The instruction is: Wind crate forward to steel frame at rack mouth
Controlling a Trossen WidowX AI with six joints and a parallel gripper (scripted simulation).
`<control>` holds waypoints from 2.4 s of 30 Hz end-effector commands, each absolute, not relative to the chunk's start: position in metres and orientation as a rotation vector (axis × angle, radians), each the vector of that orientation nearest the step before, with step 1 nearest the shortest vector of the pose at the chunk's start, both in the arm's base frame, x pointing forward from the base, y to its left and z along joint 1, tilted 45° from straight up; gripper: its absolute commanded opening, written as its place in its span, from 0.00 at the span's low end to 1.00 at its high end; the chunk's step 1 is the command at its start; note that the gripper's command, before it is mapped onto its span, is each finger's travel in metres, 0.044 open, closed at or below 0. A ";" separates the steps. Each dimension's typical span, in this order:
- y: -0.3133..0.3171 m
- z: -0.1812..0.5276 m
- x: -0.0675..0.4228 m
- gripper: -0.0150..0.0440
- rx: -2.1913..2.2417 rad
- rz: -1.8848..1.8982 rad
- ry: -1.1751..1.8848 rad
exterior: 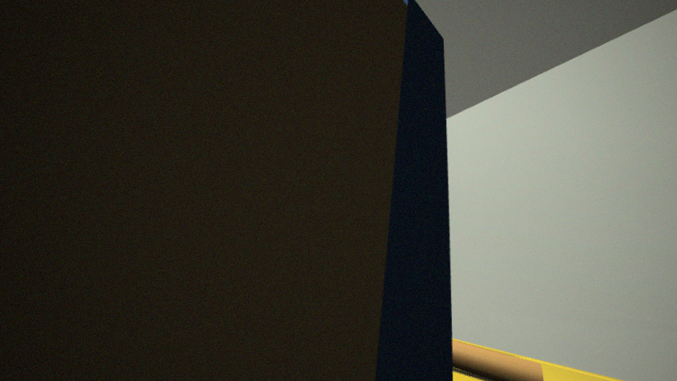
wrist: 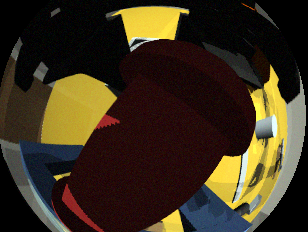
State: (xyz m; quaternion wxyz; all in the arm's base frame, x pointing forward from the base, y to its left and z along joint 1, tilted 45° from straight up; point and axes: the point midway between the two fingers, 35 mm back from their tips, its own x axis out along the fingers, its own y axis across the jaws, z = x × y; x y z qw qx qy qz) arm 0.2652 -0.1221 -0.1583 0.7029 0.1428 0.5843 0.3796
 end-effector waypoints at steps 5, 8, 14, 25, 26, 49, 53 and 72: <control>-0.121 -0.163 0.265 0.25 0.342 0.815 1.332; -0.121 -0.163 0.265 0.25 0.342 0.815 1.332; -0.121 -0.163 0.265 0.25 0.346 0.811 1.335; -0.123 -0.164 0.267 0.25 0.388 0.770 1.361; -0.123 -0.164 0.267 0.25 0.384 0.774 1.359; -0.123 -0.164 0.267 0.25 0.387 0.771 1.361; -0.125 -0.165 0.268 0.25 0.418 0.739 1.381; -0.122 -0.162 0.266 0.25 0.349 0.808 1.337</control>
